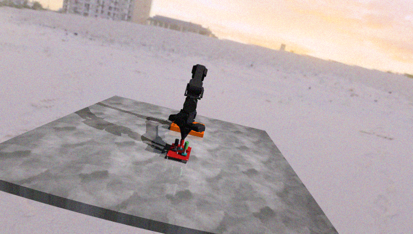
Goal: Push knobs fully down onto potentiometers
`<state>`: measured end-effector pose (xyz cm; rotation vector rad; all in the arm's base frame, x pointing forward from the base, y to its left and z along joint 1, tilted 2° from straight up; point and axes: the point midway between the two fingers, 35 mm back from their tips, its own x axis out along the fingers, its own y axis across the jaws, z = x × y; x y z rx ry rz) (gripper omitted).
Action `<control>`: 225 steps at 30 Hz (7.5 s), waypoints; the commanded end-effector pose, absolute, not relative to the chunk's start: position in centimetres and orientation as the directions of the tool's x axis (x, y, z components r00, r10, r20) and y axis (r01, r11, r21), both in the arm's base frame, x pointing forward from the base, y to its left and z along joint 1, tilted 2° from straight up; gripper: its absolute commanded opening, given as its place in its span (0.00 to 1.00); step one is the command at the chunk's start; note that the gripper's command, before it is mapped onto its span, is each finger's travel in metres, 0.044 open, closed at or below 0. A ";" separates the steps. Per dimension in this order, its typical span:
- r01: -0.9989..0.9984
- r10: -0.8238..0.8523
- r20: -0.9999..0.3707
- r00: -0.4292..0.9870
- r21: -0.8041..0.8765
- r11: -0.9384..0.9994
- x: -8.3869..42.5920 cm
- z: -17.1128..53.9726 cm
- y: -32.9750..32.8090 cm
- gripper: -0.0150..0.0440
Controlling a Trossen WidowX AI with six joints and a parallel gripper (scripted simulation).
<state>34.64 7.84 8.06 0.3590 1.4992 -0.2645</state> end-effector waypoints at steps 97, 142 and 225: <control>0.391 0.042 -0.999 0.031 0.051 0.919 34.9 4.6 8.0 0.25; 0.391 0.042 -0.999 0.031 0.051 0.919 34.9 8.2 7.8 0.25; 0.951 0.045 -0.998 0.036 0.020 -0.310 40.2 13.4 11.1 0.25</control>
